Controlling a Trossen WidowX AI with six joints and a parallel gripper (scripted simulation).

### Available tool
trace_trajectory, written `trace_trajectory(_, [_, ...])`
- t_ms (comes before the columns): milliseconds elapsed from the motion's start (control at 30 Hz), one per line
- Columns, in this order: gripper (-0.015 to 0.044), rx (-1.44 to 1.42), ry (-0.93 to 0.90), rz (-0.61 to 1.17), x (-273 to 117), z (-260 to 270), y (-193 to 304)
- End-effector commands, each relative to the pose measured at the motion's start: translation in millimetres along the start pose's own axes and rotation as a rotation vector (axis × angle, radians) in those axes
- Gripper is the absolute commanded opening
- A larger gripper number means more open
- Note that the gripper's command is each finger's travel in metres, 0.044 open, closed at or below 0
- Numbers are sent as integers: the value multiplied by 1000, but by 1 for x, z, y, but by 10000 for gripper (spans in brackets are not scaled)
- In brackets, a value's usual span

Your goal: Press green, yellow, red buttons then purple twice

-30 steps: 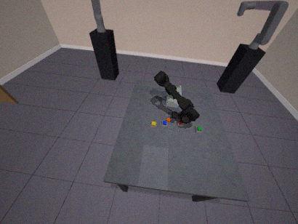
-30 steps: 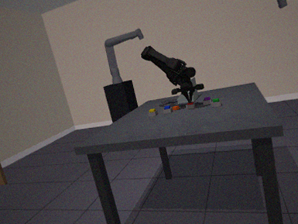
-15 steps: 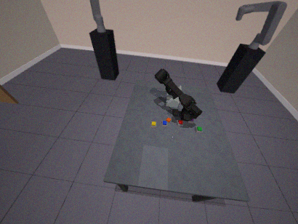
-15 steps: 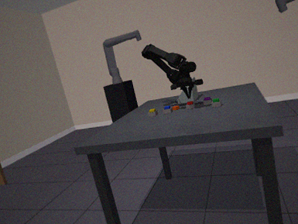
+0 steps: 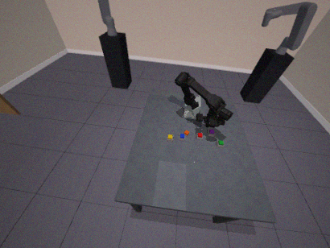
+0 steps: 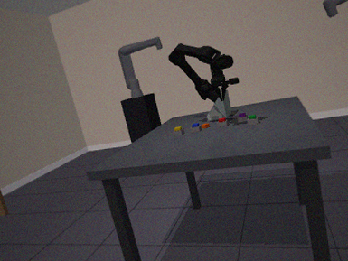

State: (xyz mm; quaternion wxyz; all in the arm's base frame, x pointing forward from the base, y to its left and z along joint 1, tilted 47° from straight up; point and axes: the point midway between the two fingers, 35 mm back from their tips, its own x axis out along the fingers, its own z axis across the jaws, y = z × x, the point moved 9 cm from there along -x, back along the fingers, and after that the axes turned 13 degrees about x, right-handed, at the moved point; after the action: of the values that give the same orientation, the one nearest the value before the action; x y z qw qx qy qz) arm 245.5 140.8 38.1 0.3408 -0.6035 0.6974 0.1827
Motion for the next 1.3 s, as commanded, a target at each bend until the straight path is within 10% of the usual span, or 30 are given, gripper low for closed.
trace_trajectory(0, [20, -22, -4, -2, -2, 46, 42])
trace_trajectory(1267, [20, -19, 3, -4, 92, 63, 62])
